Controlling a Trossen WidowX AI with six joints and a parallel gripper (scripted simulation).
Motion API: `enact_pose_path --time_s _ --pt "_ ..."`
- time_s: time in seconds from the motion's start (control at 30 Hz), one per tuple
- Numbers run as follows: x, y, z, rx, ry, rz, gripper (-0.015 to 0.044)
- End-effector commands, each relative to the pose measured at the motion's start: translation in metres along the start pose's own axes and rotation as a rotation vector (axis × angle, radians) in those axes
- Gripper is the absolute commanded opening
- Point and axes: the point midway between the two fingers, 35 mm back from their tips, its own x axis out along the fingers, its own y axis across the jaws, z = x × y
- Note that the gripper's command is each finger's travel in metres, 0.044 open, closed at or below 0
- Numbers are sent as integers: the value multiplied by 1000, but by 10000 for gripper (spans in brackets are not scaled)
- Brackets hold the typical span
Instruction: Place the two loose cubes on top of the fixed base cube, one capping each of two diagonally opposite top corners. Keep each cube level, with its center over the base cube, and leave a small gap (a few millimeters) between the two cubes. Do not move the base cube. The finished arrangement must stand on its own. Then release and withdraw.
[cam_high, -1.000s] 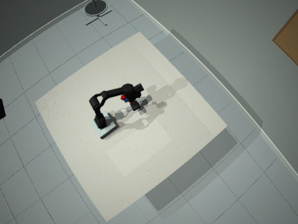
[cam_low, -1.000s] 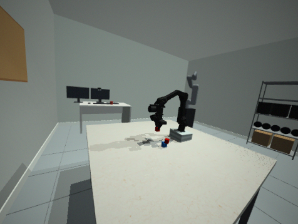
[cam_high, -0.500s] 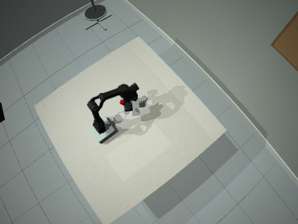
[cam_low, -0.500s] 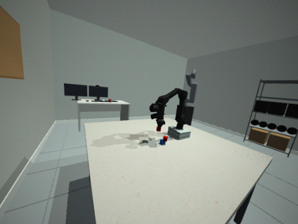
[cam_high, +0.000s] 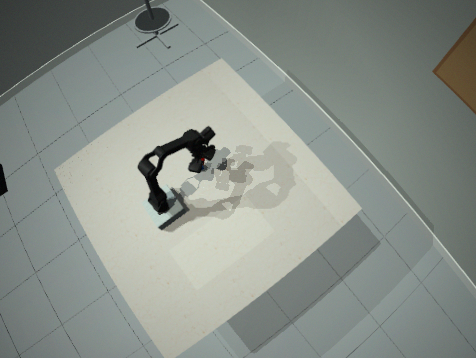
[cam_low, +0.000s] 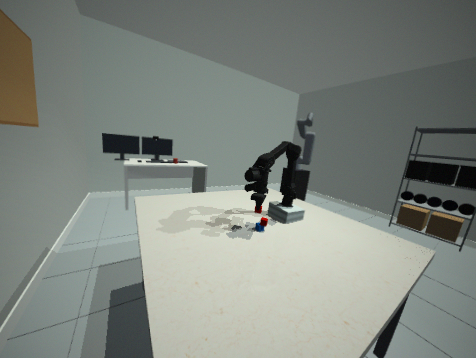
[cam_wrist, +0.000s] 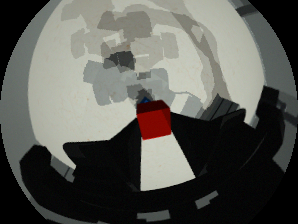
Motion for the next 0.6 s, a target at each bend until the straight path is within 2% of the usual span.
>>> enact_pose_path --time_s 0.0,0.57 --pt "0 2 -2 38 1 5 105" --pt "30 1 -3 51 2 5 105"
